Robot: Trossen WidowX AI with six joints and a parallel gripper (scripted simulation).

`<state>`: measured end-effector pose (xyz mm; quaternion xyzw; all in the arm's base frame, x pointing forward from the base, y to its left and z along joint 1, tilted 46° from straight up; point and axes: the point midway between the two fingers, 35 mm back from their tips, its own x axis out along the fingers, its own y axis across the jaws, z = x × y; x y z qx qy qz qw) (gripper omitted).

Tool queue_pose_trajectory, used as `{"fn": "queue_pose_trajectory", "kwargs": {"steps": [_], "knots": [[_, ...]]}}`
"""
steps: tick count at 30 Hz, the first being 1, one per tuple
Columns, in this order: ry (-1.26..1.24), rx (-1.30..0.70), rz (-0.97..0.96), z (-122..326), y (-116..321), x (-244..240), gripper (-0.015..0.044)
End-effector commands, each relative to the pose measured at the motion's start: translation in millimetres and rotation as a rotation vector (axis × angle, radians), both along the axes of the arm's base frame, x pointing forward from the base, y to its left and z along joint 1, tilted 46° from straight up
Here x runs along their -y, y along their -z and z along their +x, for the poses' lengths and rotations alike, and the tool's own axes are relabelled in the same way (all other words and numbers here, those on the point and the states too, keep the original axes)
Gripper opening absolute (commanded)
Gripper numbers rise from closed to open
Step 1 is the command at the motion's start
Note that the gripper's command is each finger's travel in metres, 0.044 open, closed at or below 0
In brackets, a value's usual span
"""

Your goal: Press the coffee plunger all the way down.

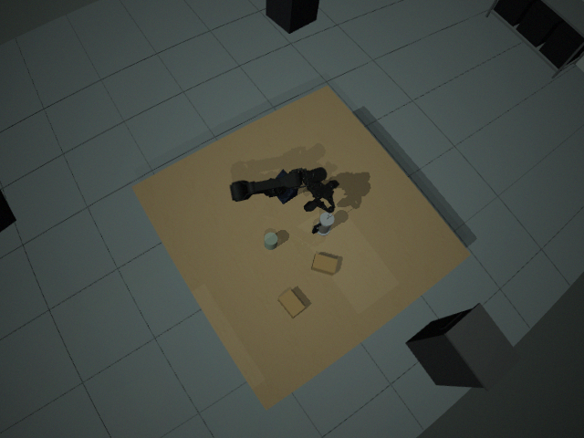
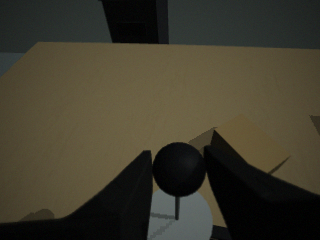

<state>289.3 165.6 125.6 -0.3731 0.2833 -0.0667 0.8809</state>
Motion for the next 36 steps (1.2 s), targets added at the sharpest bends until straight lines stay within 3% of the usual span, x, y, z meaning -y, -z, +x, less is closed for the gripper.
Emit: {"fn": "queue_pose_trajectory", "kwargs": {"steps": [1,36], "knots": [[-0.002,-0.004,-0.004,0,2,1,0.0115],[-0.001,-0.008,-0.002,3,45,38,0.0115]]}}
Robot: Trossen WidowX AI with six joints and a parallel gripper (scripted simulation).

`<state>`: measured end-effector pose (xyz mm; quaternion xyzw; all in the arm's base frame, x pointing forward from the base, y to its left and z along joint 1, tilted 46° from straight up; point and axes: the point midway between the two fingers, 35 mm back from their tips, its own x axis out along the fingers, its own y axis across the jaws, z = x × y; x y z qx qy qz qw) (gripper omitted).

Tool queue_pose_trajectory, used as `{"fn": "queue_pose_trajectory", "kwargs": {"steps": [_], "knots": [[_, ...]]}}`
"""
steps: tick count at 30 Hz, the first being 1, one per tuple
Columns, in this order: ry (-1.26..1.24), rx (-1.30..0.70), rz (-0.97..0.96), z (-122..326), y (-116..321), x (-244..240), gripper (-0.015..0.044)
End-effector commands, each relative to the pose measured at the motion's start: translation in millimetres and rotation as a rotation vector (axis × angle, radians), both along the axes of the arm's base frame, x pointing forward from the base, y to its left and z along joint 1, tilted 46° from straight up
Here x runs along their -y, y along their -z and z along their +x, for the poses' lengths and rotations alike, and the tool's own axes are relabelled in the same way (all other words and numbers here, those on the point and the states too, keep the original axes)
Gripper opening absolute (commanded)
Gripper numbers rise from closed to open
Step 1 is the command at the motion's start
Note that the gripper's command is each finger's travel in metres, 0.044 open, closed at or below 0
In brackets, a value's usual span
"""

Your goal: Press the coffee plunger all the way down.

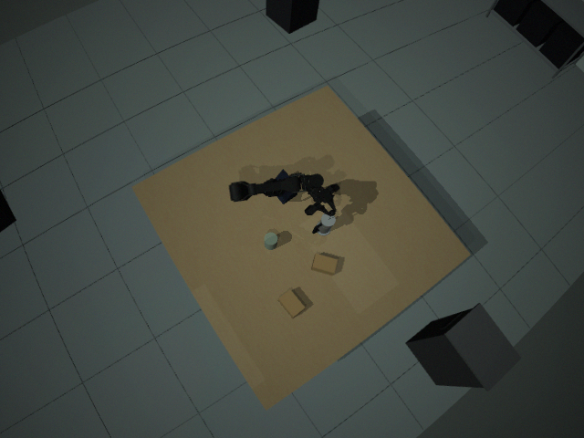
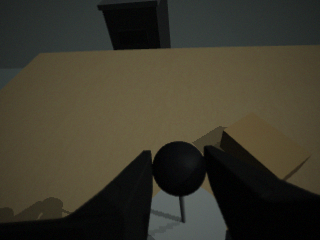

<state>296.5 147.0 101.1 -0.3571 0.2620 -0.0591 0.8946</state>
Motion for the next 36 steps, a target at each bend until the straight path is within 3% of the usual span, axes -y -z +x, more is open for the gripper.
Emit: {"fn": "queue_pose_trajectory", "kwargs": {"steps": [1,36], "knots": [[0.021,-0.049,-0.042,-4,21,20,0.0115],[0.020,-0.043,-0.045,7,42,39,0.0115]]}}
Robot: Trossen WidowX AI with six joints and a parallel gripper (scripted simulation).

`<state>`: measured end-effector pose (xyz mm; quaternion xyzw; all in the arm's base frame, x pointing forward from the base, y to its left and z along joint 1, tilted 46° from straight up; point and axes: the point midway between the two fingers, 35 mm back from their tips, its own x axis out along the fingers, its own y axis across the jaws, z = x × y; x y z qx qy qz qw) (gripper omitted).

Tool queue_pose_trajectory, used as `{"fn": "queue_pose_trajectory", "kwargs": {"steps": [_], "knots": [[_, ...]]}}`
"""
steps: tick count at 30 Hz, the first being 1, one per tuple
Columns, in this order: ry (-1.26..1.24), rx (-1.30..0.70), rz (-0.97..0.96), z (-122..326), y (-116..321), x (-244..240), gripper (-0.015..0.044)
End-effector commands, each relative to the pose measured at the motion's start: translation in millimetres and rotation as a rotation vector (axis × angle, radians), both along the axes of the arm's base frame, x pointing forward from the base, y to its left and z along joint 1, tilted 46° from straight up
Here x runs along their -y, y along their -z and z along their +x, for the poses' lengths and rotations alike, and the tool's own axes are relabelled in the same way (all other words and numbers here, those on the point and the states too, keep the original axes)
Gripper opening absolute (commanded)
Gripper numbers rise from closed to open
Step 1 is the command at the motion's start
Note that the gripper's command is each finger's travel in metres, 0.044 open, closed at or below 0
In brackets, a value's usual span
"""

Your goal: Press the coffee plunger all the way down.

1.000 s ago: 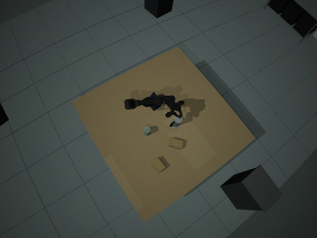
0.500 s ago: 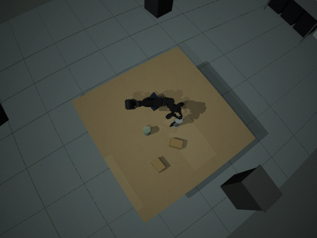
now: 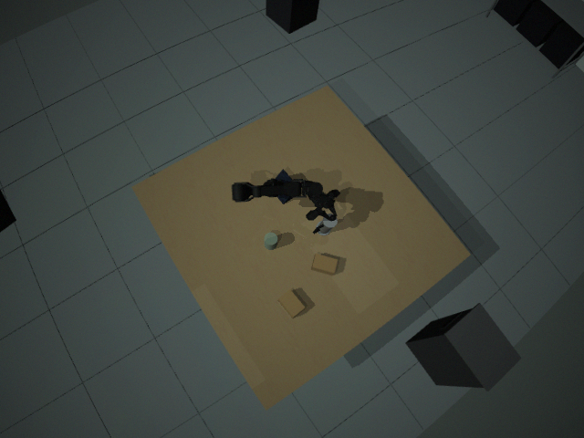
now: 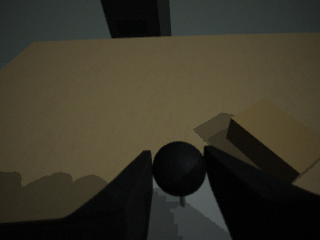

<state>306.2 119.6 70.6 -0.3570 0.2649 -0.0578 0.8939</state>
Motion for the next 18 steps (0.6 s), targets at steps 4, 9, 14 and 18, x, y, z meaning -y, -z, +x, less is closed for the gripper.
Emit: {"fn": "queue_pose_trajectory", "kwargs": {"steps": [4,9,14,18], "knots": [[0.020,-0.036,-0.046,-1.9,12.0,11.3,0.0115],[0.020,-0.036,-0.046,-1.3,12.4,10.6,0.0115],[0.020,-0.036,-0.046,-0.8,12.9,9.9,0.0115],[0.020,-0.036,-0.046,-0.5,13.2,9.4,0.0115]]}}
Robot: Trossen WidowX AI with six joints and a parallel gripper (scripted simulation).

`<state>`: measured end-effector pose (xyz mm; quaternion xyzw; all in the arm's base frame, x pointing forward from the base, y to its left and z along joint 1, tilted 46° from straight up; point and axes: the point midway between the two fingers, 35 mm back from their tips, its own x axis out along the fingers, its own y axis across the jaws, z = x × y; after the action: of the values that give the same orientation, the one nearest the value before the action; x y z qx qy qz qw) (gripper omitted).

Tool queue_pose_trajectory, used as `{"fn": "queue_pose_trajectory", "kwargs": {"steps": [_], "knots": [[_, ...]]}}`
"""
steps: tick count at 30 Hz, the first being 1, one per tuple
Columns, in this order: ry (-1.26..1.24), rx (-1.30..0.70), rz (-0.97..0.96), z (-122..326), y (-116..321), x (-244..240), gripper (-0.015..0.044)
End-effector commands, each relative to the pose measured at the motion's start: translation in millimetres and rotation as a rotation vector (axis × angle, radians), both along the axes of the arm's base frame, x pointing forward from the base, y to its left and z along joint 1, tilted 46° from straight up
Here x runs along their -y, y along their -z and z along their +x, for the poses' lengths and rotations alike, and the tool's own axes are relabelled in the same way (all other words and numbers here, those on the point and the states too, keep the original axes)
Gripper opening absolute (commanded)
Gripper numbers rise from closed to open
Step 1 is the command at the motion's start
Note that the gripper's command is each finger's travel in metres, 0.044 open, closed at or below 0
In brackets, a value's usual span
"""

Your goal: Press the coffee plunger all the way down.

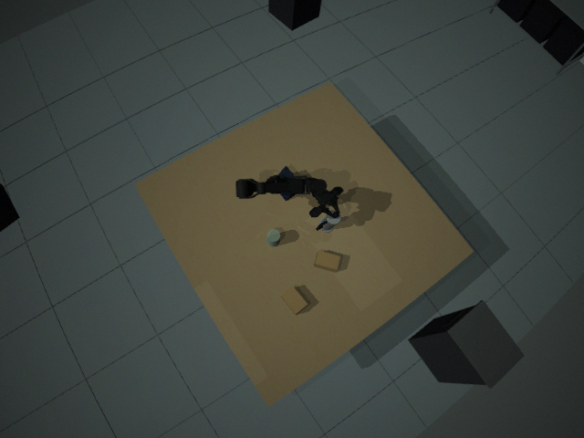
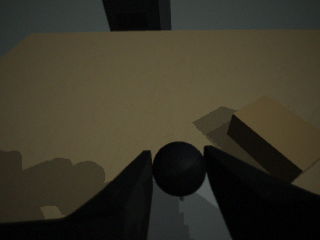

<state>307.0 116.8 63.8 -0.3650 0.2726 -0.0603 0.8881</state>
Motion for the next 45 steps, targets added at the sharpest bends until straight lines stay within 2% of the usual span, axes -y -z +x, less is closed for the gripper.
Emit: {"fn": "queue_pose_trajectory", "kwargs": {"steps": [1,38,45], "knots": [[0.013,-0.020,-0.027,-1.2,6.5,6.5,0.0115],[0.006,-0.010,-0.016,0.2,4.9,1.1,0.0115],[0.006,-0.010,-0.016,0.2,4.9,1.1,0.0299]]}}
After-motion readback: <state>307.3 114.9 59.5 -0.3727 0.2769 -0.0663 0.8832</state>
